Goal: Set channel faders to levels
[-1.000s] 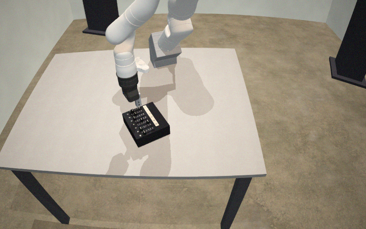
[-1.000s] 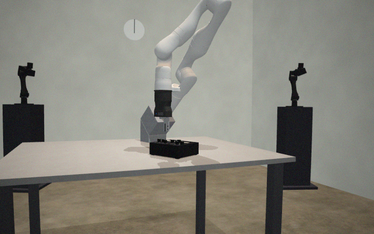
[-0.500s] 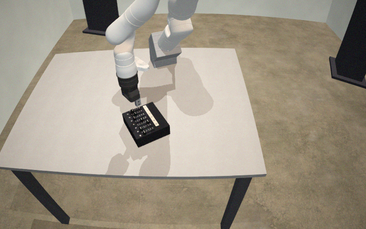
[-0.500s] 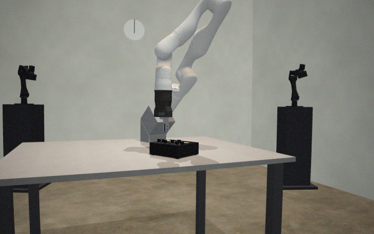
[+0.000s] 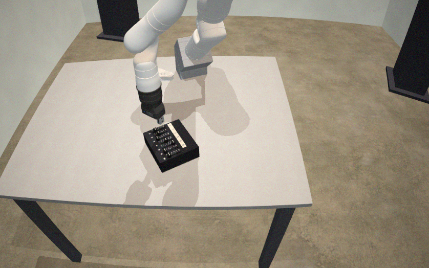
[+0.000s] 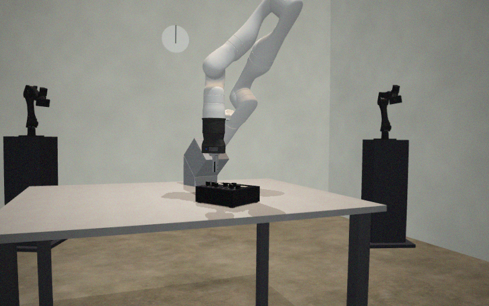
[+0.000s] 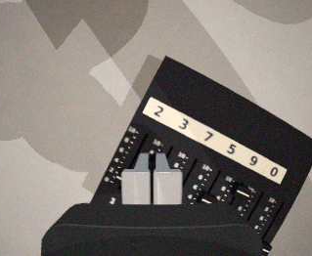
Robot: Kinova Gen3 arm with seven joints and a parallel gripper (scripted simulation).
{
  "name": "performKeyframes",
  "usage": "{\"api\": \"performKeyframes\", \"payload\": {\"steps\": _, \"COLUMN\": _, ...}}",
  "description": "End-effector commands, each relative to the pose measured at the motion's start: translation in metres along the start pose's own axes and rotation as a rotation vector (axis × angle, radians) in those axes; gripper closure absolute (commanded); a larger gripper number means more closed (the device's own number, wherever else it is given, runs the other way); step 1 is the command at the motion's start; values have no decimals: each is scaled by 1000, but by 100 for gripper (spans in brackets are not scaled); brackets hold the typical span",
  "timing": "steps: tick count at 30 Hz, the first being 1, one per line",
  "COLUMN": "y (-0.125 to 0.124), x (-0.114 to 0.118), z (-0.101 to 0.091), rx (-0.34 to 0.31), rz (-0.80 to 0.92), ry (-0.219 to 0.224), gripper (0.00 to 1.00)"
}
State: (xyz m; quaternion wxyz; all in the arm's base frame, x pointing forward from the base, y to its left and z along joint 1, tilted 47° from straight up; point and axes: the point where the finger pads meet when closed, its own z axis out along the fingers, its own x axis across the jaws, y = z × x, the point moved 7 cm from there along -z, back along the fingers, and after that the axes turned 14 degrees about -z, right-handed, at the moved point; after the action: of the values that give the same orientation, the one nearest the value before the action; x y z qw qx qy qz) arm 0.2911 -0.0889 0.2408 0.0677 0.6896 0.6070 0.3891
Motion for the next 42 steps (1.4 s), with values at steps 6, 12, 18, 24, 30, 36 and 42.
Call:
{"api": "performKeyframes", "payload": {"steps": 6, "y": 1, "x": -5, "z": 0, "rx": -3, "rz": -193, "ry": -2, "gripper": 100}}
{"api": "performKeyframes", "payload": {"steps": 12, "y": 1, "x": -7, "z": 0, "rx": -3, "rz": -315, "ry": -2, "gripper": 100}}
{"api": "performKeyframes", "payload": {"steps": 18, "y": 3, "x": -11, "z": 0, "rx": -3, "rz": -514, "ry": -2, "gripper": 100}}
{"api": "performKeyframes", "payload": {"steps": 24, "y": 6, "x": -15, "z": 1, "rx": -2, "rz": -725, "ry": -3, "gripper": 100}}
{"api": "performKeyframes", "payload": {"steps": 30, "y": 9, "x": -18, "z": 1, "rx": -2, "rz": -871, "ry": -3, "gripper": 100}}
{"api": "performKeyframes", "payload": {"steps": 36, "y": 14, "x": -21, "z": 1, "rx": -2, "rz": -1094, "ry": -3, "gripper": 100}}
{"api": "performKeyframes", "payload": {"steps": 42, "y": 19, "x": -23, "z": 1, "rx": -1, "rz": -1280, "ry": -3, "gripper": 100}}
